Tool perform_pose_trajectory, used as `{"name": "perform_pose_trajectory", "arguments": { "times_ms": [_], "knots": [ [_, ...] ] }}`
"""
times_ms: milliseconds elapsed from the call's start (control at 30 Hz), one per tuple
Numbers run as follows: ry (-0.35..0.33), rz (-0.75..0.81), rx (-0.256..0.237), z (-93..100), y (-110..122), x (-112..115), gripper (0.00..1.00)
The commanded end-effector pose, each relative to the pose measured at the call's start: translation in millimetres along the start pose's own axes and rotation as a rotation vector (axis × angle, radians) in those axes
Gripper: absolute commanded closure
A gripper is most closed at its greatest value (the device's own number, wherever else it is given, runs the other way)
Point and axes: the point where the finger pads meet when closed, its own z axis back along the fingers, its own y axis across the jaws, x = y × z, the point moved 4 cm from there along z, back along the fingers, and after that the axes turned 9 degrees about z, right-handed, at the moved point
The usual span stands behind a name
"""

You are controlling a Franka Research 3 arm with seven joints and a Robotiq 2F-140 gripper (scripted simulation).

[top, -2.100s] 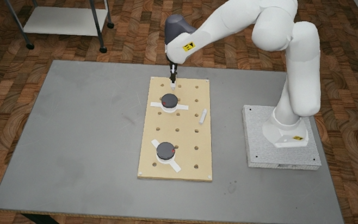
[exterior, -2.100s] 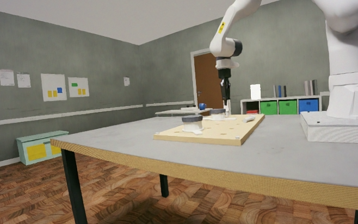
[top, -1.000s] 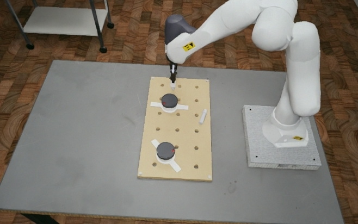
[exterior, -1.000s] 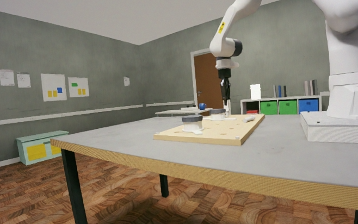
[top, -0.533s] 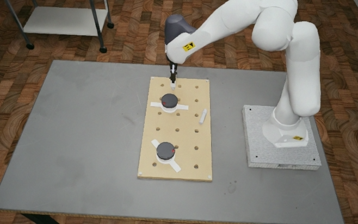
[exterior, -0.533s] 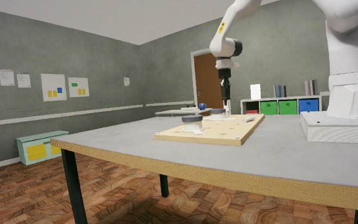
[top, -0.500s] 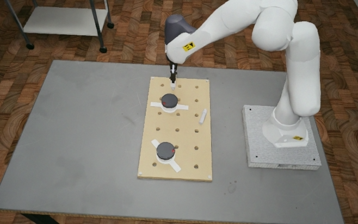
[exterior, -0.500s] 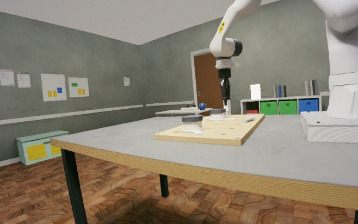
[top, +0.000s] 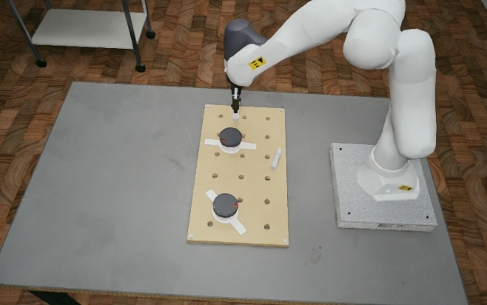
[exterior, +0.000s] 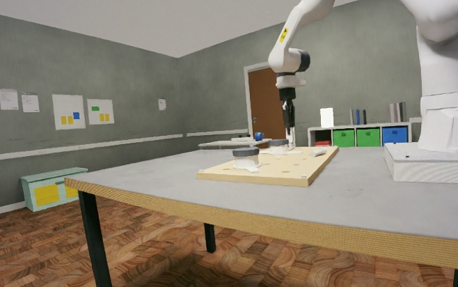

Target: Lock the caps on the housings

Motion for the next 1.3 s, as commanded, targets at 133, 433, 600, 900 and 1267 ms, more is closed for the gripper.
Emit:
{"name": "perform_pose_trajectory", "arguments": {
  "times_ms": [133,433,600,900,1267],
  "knots": [
    [-0.001,0.003,-0.001,9.9,-0.6,0.3,0.90],
    [-0.001,0.003,-0.001,20.3,-0.5,0.3,0.90],
    [-0.001,0.003,-0.001,29.5,-0.5,0.2,0.90],
    [-0.001,0.003,-0.001,46.2,-0.5,0.2,0.90],
    [-0.001,0.003,-0.001,68.1,-0.5,0.2,0.90]
  ]
}}
